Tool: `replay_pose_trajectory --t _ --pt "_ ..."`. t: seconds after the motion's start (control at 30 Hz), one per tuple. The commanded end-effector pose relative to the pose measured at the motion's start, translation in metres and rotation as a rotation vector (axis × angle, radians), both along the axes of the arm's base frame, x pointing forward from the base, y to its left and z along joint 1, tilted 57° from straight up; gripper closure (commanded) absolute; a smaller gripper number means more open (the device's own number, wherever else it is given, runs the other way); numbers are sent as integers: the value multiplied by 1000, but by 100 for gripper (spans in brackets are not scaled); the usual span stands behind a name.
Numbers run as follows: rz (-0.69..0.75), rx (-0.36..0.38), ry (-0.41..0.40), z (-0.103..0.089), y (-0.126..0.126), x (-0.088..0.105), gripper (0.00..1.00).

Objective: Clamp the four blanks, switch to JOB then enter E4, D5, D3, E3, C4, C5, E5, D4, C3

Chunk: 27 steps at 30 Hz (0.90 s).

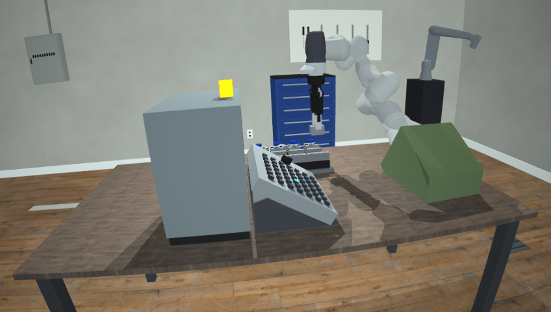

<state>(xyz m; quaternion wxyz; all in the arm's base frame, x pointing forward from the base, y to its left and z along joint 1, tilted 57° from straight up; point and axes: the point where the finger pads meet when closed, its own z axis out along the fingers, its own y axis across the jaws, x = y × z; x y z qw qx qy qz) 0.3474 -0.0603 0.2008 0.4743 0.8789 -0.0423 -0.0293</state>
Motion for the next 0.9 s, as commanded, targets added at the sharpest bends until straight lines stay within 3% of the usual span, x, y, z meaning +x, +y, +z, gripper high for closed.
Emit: replay_pose_trajectory --t 0.0,0.87 --pt "-19 -7 -41 -1 1 1 100" --pt "-23 -8 -49 0 2 3 100"
